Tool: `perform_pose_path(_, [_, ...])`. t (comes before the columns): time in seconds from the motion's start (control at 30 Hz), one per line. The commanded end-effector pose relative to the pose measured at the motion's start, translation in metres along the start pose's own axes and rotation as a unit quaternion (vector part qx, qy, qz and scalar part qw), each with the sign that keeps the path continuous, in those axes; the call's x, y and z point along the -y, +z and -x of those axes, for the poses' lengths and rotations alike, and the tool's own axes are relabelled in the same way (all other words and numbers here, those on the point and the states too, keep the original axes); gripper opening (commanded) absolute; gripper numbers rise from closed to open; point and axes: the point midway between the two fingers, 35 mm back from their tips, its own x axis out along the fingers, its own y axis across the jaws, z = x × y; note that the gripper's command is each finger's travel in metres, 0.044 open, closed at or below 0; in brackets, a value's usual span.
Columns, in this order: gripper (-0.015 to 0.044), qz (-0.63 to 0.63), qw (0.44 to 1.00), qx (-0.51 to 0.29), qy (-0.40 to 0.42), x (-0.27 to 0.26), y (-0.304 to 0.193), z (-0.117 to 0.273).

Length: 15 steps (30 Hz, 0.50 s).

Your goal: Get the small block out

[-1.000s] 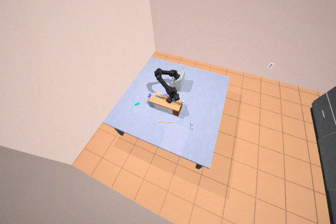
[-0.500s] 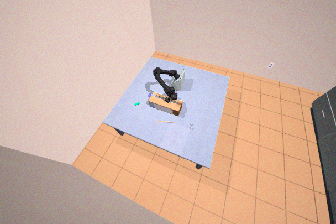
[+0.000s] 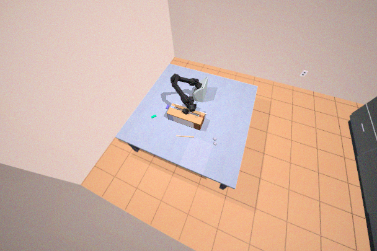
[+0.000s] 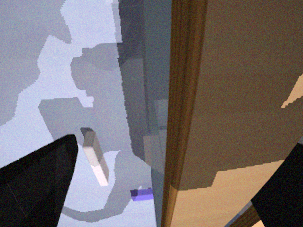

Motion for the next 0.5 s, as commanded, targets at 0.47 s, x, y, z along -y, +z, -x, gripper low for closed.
perform_pose_path(0.47, [0.0400,-0.001,1.000,-0.002,-0.003,0.001,-0.031,-0.009])
